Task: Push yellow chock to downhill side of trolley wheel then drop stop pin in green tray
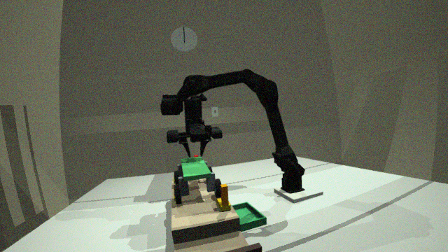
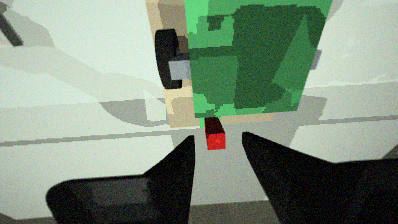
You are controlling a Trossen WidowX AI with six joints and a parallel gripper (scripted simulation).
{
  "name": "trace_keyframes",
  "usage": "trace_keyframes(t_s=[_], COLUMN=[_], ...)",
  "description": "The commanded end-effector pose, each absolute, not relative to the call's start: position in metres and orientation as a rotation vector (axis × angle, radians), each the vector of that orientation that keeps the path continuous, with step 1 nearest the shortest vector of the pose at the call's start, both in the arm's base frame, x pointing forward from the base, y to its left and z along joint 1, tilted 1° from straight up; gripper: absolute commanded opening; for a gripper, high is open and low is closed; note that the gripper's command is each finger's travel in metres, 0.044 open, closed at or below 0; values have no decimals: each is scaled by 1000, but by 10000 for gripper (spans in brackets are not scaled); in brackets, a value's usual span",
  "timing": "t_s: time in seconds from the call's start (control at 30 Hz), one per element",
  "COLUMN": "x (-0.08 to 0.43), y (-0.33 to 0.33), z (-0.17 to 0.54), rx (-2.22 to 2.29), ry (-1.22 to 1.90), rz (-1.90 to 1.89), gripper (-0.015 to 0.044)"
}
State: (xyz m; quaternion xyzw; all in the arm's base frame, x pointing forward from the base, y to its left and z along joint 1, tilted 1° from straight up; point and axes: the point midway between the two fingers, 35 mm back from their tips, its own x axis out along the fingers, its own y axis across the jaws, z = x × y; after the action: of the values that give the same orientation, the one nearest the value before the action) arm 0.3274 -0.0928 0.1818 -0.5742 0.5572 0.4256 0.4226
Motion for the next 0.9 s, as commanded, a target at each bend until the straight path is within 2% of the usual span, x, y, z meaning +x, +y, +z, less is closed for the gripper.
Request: trace_keyframes(t_s=[0.0, 0.77, 0.87], x=[327, 326, 327], y=[-95, -104, -102], z=[175, 147, 150], rx=[-1439, -1439, -1438], ry=[1400, 1401, 1398], rz=[1070, 1070, 1068], gripper=[190, 190, 111])
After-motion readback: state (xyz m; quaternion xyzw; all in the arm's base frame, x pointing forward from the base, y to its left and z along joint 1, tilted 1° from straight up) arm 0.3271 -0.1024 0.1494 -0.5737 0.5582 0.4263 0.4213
